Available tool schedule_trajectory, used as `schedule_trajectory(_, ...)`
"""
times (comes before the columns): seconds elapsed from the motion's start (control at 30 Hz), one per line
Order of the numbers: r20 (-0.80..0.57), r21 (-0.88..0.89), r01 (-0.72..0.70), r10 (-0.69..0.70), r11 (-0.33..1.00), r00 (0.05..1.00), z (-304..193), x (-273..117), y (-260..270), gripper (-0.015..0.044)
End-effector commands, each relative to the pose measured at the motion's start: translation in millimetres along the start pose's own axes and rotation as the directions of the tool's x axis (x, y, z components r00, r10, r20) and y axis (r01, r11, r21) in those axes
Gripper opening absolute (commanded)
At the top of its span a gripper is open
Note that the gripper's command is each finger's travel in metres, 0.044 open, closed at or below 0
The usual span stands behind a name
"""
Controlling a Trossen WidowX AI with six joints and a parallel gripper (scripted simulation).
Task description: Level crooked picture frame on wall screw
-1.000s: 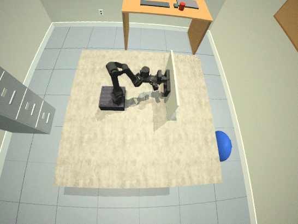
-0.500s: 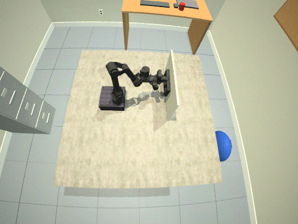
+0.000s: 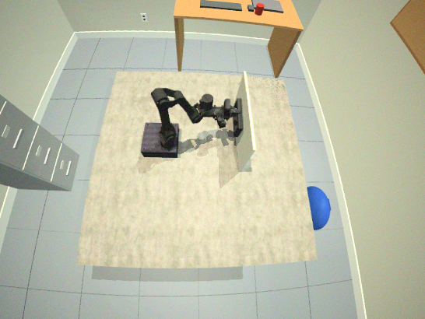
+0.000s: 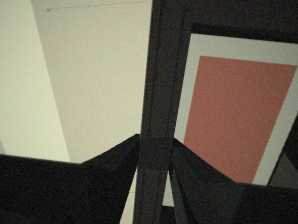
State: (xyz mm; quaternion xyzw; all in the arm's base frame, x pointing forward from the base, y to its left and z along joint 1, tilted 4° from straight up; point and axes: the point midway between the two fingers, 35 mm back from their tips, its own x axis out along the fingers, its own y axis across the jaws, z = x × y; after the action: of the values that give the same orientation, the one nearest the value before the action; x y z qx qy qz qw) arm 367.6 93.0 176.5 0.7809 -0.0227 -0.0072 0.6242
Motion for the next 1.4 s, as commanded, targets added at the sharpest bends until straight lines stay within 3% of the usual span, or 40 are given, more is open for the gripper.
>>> schedule_trajectory(0.0, 0.001, 0.007, -0.006, 0.006, 1.000, 1.000, -2.7, 0.5, 1.4, 0.0000)
schedule_trajectory(1.37, 0.001, 0.007, -0.006, 0.006, 1.000, 1.000, -2.8, 0.6, -2.7, 0.0000)
